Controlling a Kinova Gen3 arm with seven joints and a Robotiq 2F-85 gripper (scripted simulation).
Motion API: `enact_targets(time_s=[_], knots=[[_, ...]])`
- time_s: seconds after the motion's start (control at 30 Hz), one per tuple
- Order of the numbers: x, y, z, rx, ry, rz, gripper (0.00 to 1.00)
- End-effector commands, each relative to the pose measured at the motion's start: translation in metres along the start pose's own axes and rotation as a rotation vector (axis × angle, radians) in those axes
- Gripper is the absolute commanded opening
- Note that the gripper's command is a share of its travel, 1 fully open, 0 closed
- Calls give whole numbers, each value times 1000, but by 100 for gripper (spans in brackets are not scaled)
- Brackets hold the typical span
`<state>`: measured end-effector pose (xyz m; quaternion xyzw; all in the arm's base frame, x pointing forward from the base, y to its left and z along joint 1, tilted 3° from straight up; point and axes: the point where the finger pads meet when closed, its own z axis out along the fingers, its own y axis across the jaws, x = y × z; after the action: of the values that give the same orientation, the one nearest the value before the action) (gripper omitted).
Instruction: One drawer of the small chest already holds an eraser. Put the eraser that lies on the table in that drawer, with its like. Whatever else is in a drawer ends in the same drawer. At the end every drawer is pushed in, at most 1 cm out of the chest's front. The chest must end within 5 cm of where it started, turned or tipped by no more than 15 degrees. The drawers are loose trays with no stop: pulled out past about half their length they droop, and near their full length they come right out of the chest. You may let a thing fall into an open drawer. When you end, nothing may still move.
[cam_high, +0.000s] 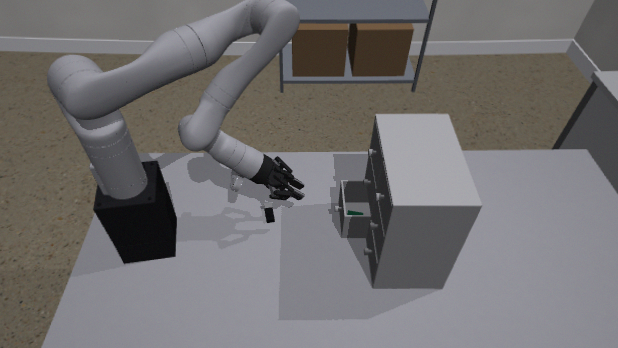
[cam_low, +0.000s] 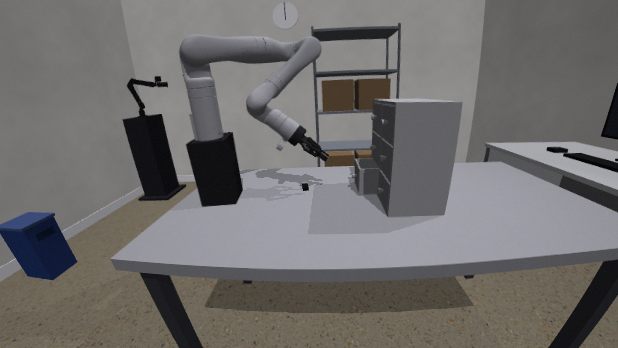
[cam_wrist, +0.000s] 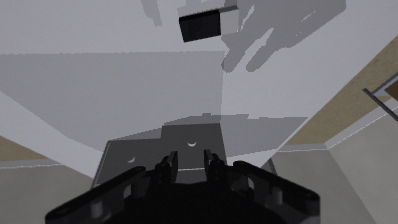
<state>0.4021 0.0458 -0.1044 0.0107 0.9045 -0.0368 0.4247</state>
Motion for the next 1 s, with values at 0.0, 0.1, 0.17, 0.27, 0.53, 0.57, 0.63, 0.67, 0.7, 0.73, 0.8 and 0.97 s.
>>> enact_targets(time_s=[0.0, 0.1, 0.17, 0.27, 0.53, 0.57, 0.63, 0.67, 0.7, 0.73, 0.8, 0.97], knots=[[-1, 1, 0, -1, -1, 0, 33], [-1, 1, -1, -1, 3, 0, 33], [-2, 1, -2, -1, 8, 0, 33], [-2, 1, -3, -1, 21, 1, 33], [-3, 1, -10, -1, 65, 1, 33], [-3, 1, -11, -1, 74, 1, 33], [-4, 1, -14, -1, 96, 0, 33], [-4, 1, -16, -1, 106, 0, 33], [-5, 1, -17, -1, 117, 1, 33], [-5, 1, -19, -1, 129, 1, 33], [-6, 1, -23, -1, 154, 0, 33], [-7, 1, -28, -1, 193, 0, 33]])
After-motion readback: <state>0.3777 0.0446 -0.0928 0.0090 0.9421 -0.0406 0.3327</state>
